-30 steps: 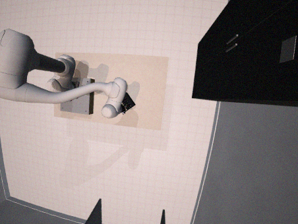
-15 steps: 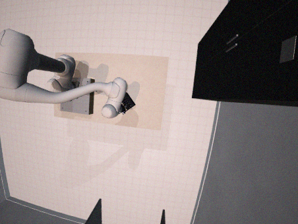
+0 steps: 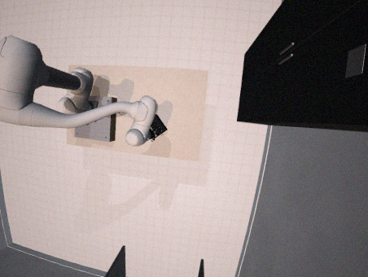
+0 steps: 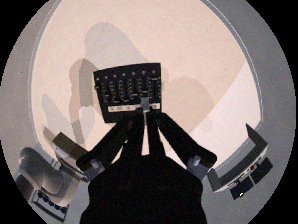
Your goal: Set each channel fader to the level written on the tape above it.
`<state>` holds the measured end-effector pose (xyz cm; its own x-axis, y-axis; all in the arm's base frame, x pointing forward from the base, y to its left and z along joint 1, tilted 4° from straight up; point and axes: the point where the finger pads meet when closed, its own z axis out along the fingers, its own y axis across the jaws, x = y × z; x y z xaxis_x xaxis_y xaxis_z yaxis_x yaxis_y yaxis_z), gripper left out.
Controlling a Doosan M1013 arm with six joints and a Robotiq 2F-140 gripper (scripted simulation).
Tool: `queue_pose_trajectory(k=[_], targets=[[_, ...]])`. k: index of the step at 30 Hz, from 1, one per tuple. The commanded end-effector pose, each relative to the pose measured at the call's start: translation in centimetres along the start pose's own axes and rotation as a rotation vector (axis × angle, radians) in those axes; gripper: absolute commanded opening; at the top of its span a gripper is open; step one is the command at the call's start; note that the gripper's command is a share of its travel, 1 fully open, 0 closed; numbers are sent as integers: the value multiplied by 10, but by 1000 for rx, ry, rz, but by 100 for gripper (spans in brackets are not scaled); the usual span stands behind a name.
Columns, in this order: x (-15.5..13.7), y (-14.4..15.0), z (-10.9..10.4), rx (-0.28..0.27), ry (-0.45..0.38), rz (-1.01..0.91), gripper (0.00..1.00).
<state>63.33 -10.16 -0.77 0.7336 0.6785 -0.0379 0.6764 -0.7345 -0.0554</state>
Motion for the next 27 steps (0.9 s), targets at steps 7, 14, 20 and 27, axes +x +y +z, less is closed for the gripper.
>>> queue_pose_trajectory(k=[7,14,20,27], targets=[[0,0,0,0,0,0,0],[0,0,1,0,0,0,0],[0,0,2,0,0,0,0],[0,0,7,0,0,0,0]])
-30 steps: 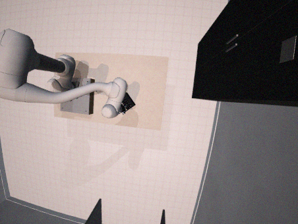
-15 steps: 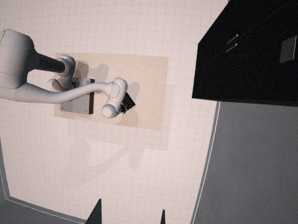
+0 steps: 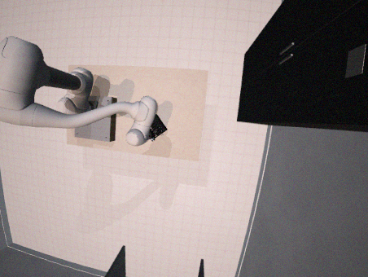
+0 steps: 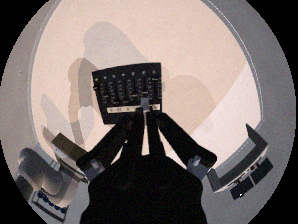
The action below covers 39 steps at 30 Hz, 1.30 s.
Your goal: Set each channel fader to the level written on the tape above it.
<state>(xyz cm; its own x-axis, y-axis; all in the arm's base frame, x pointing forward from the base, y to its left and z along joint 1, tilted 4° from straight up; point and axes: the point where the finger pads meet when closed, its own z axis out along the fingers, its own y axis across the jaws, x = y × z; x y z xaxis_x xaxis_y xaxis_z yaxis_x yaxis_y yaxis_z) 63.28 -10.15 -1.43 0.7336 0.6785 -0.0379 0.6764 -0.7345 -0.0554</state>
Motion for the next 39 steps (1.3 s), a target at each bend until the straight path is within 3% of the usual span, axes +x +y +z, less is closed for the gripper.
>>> queue_pose_trajectory(k=[1,39], targets=[[0,0,2,0,0,0,0],[2,0,5,0,0,0,0]])
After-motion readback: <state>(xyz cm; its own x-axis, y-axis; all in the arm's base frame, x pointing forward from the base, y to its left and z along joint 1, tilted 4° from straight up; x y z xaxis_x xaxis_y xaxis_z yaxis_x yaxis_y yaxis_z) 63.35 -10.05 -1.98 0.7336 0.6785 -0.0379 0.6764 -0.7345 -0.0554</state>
